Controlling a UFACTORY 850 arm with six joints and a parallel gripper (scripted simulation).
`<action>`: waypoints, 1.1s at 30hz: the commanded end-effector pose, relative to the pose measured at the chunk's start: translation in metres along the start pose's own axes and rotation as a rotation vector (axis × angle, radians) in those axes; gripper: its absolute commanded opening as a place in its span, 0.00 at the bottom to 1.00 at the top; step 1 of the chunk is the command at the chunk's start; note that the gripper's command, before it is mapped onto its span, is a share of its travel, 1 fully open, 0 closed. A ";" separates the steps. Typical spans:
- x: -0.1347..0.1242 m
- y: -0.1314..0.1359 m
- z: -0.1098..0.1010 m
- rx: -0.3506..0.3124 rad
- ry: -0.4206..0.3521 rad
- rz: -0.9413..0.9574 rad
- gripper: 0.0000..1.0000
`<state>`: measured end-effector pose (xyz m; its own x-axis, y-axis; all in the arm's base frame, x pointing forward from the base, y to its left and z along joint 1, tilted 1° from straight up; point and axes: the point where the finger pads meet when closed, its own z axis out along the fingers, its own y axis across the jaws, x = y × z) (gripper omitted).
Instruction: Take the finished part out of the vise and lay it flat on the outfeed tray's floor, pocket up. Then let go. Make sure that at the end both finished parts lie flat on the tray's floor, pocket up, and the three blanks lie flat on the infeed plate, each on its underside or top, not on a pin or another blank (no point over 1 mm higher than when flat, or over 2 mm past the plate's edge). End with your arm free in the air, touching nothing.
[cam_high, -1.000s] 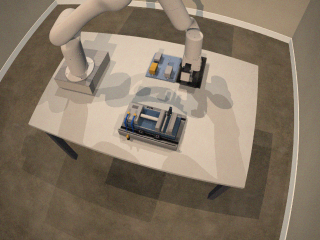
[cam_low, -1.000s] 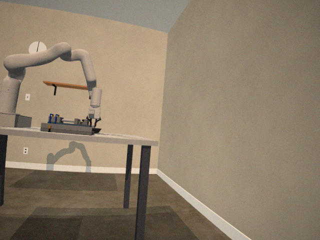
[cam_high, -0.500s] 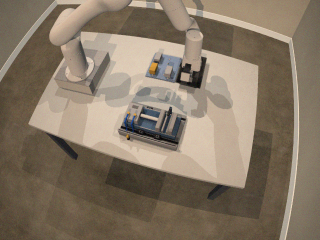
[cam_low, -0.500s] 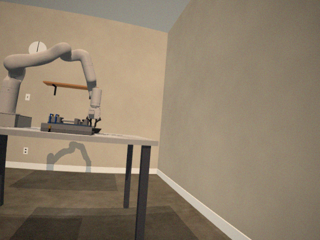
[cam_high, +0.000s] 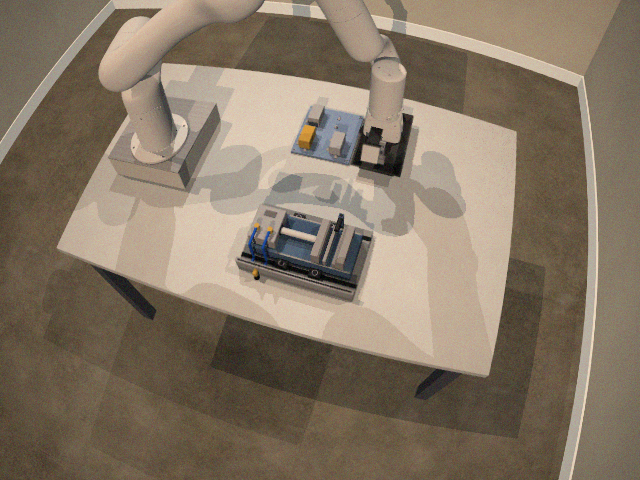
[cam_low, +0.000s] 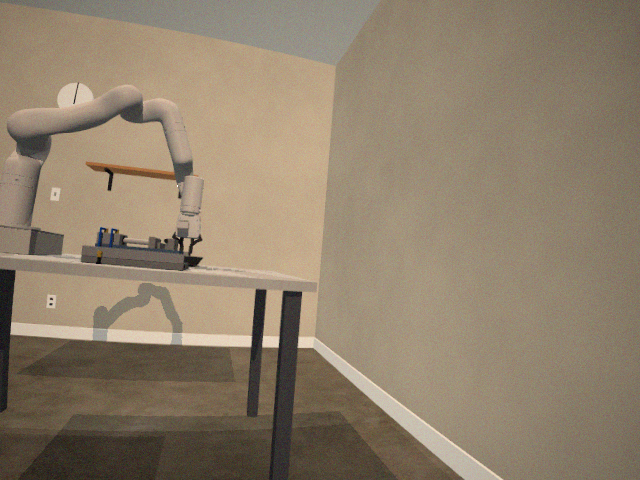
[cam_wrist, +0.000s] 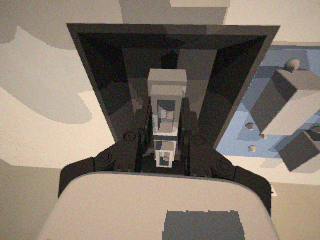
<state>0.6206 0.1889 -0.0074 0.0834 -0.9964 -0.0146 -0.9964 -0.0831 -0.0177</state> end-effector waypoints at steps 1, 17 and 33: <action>0.000 -0.001 0.000 0.002 0.000 0.000 0.00; 0.000 -0.001 0.006 0.002 0.000 0.000 0.00; 0.000 -0.001 0.011 0.002 0.000 0.000 0.00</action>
<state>0.6209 0.1888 -0.0188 0.0832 -0.9964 -0.0146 -0.9964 -0.0829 -0.0176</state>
